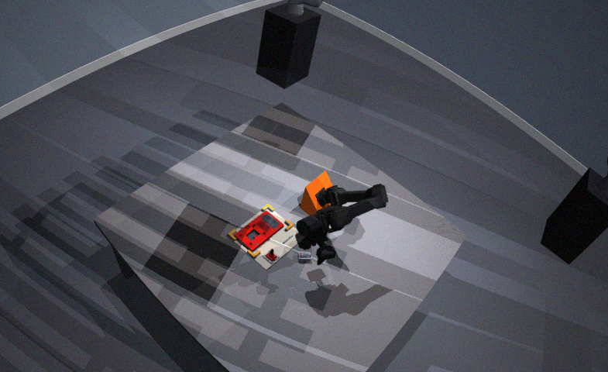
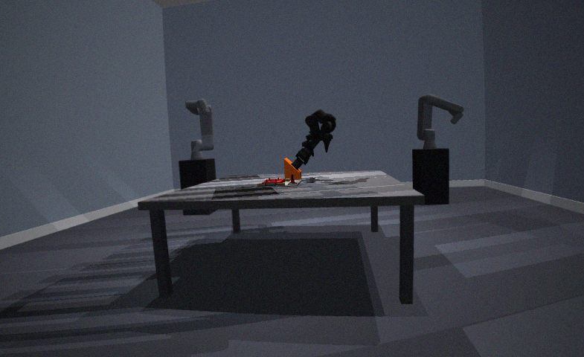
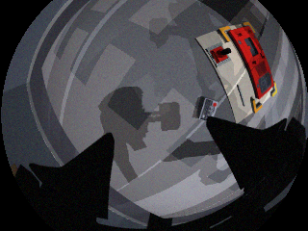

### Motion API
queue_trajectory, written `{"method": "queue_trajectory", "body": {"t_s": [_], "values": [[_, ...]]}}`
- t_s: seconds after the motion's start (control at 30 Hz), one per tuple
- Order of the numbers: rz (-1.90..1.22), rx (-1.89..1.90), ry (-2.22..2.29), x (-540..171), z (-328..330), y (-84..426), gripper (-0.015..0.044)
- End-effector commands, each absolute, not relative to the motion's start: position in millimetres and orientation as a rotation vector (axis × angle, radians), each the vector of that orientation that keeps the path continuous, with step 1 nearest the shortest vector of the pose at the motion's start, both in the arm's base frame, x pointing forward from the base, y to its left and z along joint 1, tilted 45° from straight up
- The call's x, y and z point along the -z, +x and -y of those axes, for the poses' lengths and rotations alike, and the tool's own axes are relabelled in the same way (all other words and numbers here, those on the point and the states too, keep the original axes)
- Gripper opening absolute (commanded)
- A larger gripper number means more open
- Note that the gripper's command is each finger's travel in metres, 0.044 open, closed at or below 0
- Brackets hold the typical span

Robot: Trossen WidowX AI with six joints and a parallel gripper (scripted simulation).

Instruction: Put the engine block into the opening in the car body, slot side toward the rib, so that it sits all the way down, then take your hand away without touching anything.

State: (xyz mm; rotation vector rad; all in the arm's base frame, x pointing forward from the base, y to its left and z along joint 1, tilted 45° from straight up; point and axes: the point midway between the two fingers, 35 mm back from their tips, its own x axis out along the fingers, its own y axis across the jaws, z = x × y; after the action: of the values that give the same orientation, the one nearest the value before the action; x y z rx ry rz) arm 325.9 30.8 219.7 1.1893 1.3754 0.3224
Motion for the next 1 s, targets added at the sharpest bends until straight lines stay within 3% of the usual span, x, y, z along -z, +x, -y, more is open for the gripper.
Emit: {"method": "queue_trajectory", "body": {"t_s": [0.0, 0.23, 0.97], "values": [[-1.487, -0.196, 1.215, -183.9, -37.1, 305.4, 0.0440], [-1.649, 0.002, 1.234, -131.0, -45.4, 265.8, 0.0440], [-1.663, 0.019, 1.235, -87.2, -77.5, 267.9, 0.0440]]}}
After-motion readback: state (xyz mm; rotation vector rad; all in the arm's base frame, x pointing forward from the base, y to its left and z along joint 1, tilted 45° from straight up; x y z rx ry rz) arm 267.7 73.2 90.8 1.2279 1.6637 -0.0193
